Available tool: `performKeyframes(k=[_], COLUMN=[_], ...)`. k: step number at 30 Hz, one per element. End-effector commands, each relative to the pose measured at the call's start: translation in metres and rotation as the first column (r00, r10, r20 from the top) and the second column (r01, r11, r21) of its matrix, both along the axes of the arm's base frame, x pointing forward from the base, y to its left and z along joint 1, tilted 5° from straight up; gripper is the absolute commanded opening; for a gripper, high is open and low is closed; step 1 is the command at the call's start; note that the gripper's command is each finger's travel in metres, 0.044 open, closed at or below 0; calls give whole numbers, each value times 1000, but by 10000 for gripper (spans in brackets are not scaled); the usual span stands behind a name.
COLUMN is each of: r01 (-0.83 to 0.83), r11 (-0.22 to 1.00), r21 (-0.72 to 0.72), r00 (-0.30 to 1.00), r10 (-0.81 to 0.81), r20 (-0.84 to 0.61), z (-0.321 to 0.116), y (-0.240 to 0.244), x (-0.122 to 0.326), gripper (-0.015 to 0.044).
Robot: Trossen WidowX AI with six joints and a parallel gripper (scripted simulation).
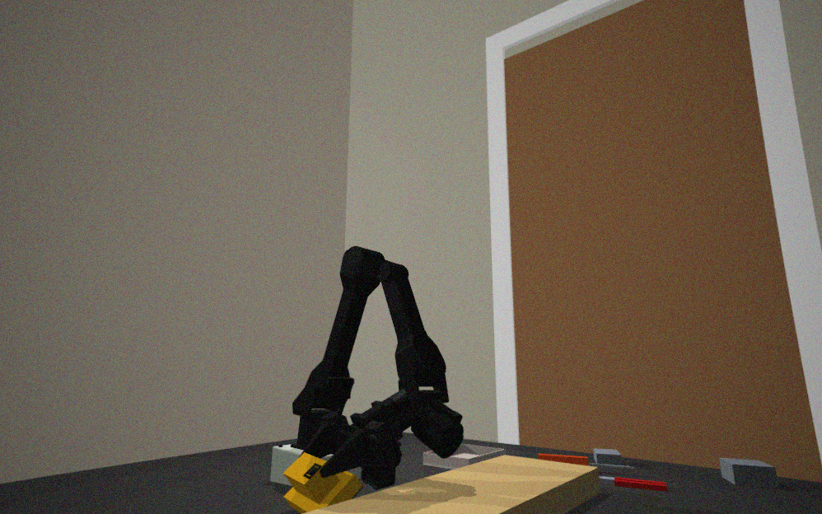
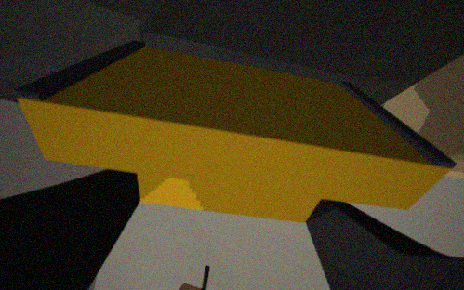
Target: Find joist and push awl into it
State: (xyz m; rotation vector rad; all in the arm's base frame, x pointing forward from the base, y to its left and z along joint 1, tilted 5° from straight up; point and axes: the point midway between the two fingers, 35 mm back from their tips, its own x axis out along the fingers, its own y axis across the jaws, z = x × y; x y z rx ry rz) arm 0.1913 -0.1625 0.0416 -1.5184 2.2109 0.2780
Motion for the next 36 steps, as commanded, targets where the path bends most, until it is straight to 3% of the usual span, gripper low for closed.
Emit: performKeyframes(k=[1, 36], r01=[1, 0], r11=[1000, 1000], r21=[-3, -1], r00=[1000, 1000], r10=[-1, 0], r20=[3, 0], z=[0, -4], y=[0, 4], x=[0, 2], gripper=[368, 379])
